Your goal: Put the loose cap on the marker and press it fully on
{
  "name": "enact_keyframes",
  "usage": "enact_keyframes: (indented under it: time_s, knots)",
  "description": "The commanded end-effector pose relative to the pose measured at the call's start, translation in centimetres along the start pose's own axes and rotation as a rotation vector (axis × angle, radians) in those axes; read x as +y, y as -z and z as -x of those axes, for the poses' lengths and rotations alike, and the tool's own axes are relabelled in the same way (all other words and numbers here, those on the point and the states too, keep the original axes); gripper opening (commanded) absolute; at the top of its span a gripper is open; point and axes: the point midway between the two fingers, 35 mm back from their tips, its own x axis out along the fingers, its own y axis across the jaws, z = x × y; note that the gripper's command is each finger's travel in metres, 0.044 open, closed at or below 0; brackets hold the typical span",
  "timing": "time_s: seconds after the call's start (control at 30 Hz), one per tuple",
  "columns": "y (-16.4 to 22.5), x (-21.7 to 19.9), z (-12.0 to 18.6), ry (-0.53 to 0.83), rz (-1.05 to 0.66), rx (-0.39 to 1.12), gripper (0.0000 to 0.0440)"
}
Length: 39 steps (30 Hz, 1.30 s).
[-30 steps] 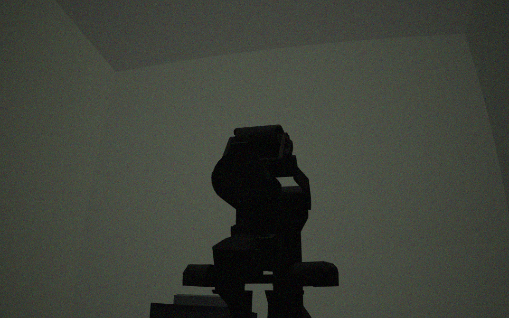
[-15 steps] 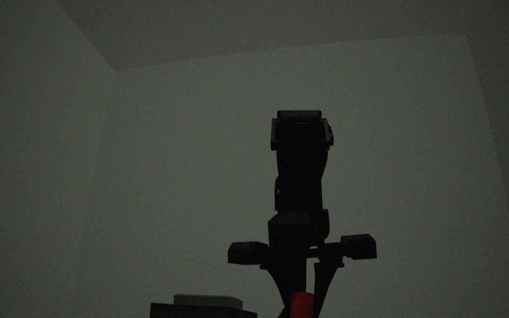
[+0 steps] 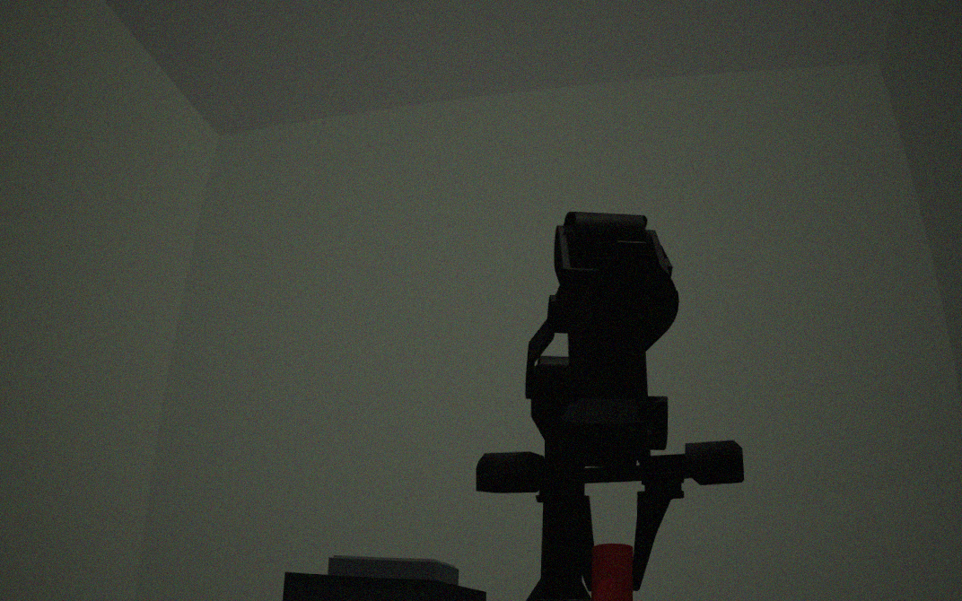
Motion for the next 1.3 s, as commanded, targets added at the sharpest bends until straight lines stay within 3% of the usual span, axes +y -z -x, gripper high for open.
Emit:
enact_keyframes:
  time_s: [0.0, 0.47, 1.27]
  knots:
    - [0.8, 0.1, -0.2, 0.000, 0.000, 0.013, 0.0000]
    - [2.3, 0.3, -0.9, 0.007, 0.013, 0.023, 0.0000]
    - [2.4, 0.4, -5.1, 0.008, 0.022, 0.044, 0.0000]
